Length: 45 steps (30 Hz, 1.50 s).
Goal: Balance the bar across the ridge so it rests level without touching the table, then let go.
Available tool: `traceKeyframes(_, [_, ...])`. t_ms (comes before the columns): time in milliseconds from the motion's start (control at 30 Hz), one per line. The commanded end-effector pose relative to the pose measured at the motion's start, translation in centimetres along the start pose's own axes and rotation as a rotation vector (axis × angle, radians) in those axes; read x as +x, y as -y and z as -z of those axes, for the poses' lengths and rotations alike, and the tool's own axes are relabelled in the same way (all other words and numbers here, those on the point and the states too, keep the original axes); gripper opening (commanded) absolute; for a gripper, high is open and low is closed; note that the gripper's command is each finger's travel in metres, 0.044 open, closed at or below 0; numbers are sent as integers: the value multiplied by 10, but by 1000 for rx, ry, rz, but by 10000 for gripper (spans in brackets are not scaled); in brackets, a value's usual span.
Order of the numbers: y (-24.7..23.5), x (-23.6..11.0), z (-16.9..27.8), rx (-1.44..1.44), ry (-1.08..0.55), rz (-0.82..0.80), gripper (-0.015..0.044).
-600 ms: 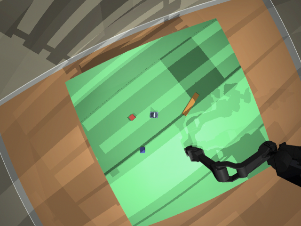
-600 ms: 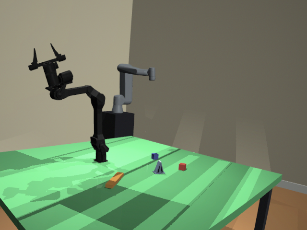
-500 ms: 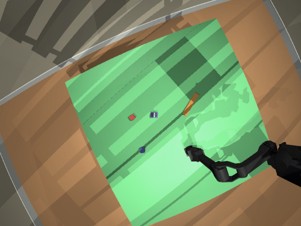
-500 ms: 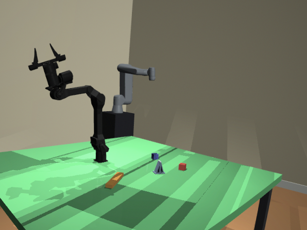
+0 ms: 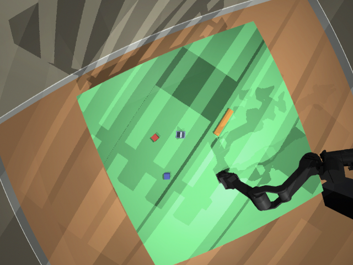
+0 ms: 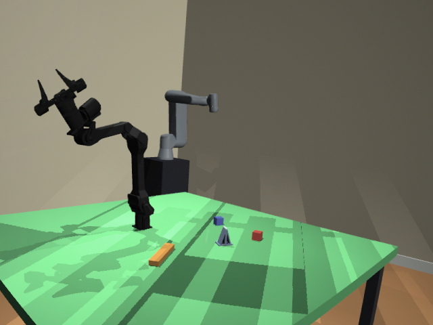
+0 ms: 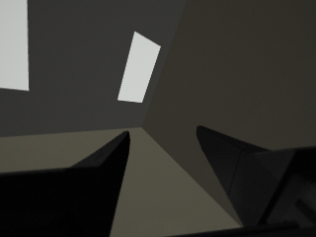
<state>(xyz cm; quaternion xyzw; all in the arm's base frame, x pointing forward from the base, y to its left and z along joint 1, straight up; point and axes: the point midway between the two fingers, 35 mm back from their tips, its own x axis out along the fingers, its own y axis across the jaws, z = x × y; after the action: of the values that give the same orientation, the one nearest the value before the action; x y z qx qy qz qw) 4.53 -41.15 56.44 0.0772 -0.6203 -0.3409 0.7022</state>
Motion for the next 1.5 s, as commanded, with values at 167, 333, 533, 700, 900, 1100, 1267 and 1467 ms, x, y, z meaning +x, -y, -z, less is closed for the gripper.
traceKeyframes(167, [30,-10,67,-5,-186,171,315])
traceKeyframes(333, [45,-24,110,-11,-317,273,315])
traceKeyframes(533, [52,-51,166,4,-485,368,315])
traceKeyframes(700, [55,-75,204,3,-613,435,315])
traceKeyframes(900, [58,-113,247,-28,-791,524,315])
traceKeyframes(1100, [57,-156,284,-66,-977,601,315])
traceKeyframes(1267, [52,-196,308,-103,-1138,655,315])
traceKeyframes(1467, [43,-247,330,-155,-1335,708,315])
